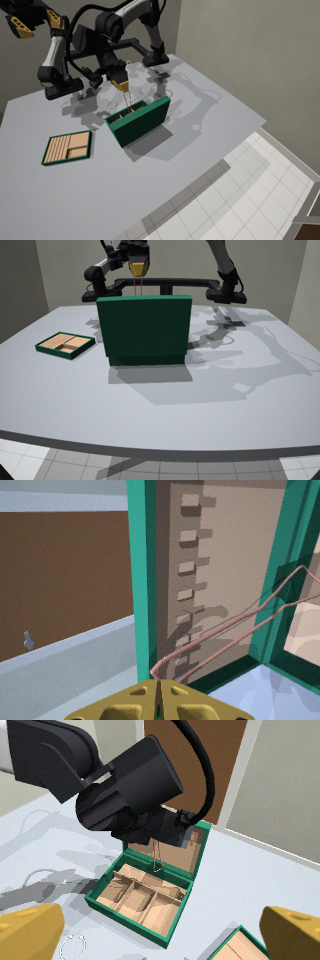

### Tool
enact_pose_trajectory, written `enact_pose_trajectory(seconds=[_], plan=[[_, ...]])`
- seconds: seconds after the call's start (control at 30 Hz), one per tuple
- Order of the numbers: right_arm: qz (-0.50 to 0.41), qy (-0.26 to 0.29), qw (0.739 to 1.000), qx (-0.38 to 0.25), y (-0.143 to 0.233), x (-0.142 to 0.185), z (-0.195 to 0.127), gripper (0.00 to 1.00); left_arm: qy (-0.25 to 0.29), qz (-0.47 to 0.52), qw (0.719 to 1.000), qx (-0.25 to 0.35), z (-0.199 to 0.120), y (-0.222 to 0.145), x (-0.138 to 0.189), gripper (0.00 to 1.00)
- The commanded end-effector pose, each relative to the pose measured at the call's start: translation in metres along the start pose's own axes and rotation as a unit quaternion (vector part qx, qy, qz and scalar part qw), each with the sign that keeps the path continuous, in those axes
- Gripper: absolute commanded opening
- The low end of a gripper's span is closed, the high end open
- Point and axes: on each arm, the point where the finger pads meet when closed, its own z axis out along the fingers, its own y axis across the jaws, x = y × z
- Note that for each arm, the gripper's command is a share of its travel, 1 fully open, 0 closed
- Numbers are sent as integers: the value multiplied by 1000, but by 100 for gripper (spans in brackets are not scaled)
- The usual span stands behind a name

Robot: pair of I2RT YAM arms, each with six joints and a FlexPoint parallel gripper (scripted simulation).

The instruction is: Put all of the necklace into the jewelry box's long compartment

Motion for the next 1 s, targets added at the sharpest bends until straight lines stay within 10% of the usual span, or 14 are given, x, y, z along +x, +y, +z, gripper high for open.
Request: enact_pose_trajectory(seconds=[0.0,0.97], plan=[[-3,0,1000,-19,11,-4,-1,100,-13,-16,1000,-15,-7,13,-8,0],[1,1,1000,-11,6,1,1,100,-8,-4,1000,-4,59,-54,-6,0]])
